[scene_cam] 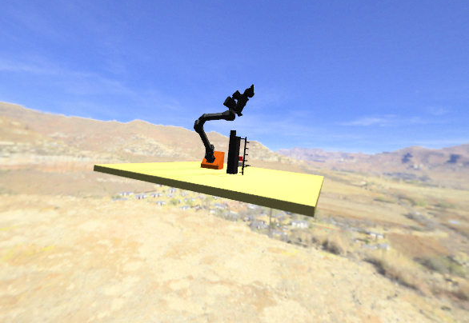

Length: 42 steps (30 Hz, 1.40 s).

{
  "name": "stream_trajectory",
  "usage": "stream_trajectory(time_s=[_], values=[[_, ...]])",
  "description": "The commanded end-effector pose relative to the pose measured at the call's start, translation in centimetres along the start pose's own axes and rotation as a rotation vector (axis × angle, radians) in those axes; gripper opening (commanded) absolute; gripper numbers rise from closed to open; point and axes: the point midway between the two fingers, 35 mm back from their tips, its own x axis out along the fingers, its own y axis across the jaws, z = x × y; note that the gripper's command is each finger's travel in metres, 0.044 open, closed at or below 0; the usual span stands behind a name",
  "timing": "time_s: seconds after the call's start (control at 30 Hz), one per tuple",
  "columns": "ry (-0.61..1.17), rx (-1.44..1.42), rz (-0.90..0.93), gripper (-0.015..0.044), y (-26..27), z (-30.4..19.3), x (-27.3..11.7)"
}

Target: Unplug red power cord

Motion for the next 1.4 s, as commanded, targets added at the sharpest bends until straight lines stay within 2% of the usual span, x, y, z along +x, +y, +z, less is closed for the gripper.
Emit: stream_trajectory(time_s=[0.0,0.27,0.5,0.77,0.93,1.07,1.23,1.37], values=[[0.006,0.002,-0.003,0.0374,0.0,-0.2,0.0],[0.347,0.188,-0.106,0.0164,1.4,-10.6,-0.4],[0.783,0.349,-0.140,0.0160,5.9,-21.0,-4.0],[1.341,0.413,-0.061,0.0160,13.4,-28.9,-12.0],[1.691,0.380,0.065,0.0160,17.7,-30.7,-18.3],[1.987,0.300,0.232,0.0160,20.6,-30.2,-23.8],[2.325,0.123,0.535,0.0160,22.4,-27.5,-30.0],[2.521,-0.065,0.829,0.0160,22.1,-24.7,-33.3]])
